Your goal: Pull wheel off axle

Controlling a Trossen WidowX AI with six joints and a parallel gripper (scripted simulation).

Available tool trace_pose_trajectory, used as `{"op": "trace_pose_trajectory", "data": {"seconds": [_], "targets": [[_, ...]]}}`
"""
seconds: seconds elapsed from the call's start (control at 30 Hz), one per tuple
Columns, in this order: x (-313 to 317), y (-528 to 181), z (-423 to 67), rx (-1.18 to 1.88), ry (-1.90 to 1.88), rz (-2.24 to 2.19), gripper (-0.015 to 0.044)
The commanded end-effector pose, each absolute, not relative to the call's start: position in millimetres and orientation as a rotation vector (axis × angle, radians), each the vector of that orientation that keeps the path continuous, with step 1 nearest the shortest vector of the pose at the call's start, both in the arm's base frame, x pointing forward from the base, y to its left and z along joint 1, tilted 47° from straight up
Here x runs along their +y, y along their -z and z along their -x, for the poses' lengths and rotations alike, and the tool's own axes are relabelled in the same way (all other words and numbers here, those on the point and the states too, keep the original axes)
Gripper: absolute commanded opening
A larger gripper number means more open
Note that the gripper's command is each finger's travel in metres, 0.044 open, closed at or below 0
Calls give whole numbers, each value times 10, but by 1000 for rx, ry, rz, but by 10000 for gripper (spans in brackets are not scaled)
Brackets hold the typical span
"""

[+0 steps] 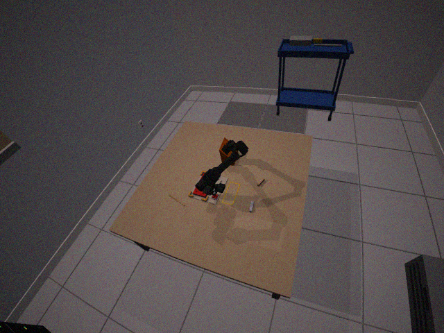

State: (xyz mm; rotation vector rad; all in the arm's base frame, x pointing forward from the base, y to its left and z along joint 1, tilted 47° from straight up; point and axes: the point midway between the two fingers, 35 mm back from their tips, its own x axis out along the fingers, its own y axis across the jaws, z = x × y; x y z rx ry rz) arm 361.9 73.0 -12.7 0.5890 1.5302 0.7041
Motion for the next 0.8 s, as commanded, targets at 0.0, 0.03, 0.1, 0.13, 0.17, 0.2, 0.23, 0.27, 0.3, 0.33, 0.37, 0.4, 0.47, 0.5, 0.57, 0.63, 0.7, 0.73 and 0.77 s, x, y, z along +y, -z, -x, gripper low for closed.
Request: {"op": "trace_pose_trajectory", "data": {"seconds": [0.0, 0.03, 0.1, 0.13, 0.17, 0.2, 0.23, 0.27, 0.3, 0.33, 0.37, 0.4, 0.47, 0.5, 0.57, 0.63, 0.7, 0.73, 0.77], "targets": [[691, 92, -3638, 1523, -700, -586, 0], [688, 90, -3638, 1523, -700, -586, 0], [684, 85, -3639, 1523, -700, -586, 0], [681, 83, -3639, 1523, -700, -586, 0], [679, 81, -3639, 1523, -700, -586, 0], [676, 78, -3639, 1523, -700, -586, 0], [674, 76, -3639, 1523, -700, -586, 0], [672, 74, -3639, 1523, -700, -586, 0], [669, 72, -3639, 1523, -700, -586, 0], [667, 70, -3640, 1523, -700, -587, 0], [665, 67, -3640, 1523, -700, -587, 0], [662, 65, -3640, 1523, -700, -587, 0], [657, 61, -3640, 1523, -699, -587, 0], [655, 59, -3640, 1523, -699, -587, 0], [650, 54, -3641, 1523, -699, -587, 0], [646, 50, -3641, 1523, -699, -587, 0], [641, 45, -3641, 1523, -699, -588, 0], [638, 43, -3641, 1523, -699, -588, 0], [636, 41, -3641, 1523, -699, -588, 0]]}}
